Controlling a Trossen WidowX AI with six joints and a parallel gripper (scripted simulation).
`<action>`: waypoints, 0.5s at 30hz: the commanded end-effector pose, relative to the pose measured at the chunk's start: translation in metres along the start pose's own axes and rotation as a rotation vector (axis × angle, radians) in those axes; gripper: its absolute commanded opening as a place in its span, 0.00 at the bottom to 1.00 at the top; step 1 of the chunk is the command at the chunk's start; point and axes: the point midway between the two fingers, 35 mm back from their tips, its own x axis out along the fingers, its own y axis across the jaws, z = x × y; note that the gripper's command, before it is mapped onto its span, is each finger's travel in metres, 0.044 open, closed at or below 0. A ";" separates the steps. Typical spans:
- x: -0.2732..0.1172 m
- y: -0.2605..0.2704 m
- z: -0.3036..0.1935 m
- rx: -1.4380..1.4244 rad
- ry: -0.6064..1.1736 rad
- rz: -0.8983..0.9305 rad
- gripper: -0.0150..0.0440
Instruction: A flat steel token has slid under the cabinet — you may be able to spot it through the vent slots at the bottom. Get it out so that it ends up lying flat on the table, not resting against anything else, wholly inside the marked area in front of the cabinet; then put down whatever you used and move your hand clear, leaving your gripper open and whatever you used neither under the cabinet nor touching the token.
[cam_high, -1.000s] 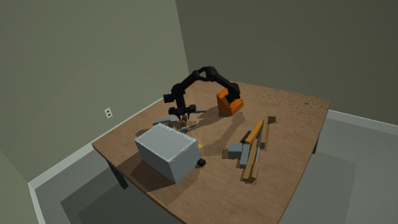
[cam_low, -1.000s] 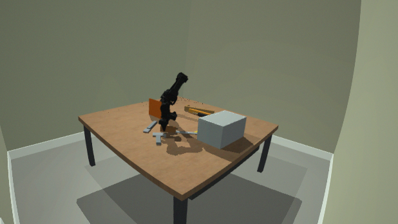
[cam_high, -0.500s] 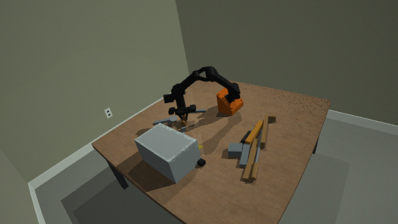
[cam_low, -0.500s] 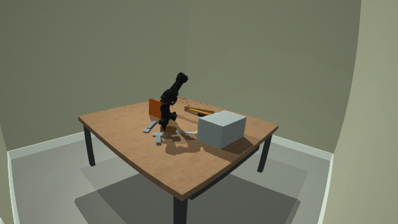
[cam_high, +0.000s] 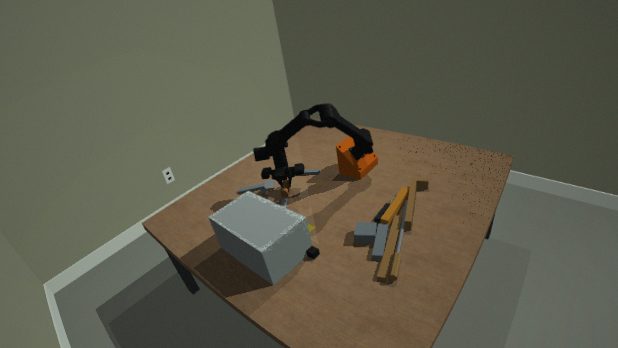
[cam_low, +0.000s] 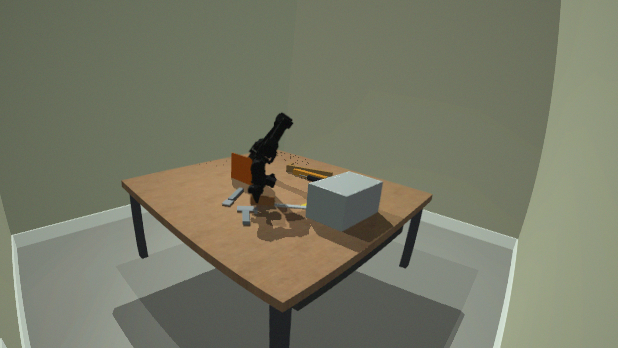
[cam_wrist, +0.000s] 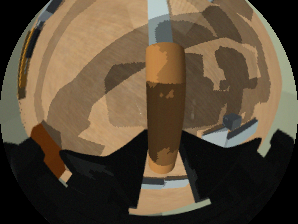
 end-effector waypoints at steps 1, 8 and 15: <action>0.000 -0.001 0.009 -0.001 -0.001 -0.001 0.25; 0.000 -0.001 0.023 0.000 -0.002 -0.001 0.25; 0.000 -0.001 0.038 0.000 -0.003 0.000 0.25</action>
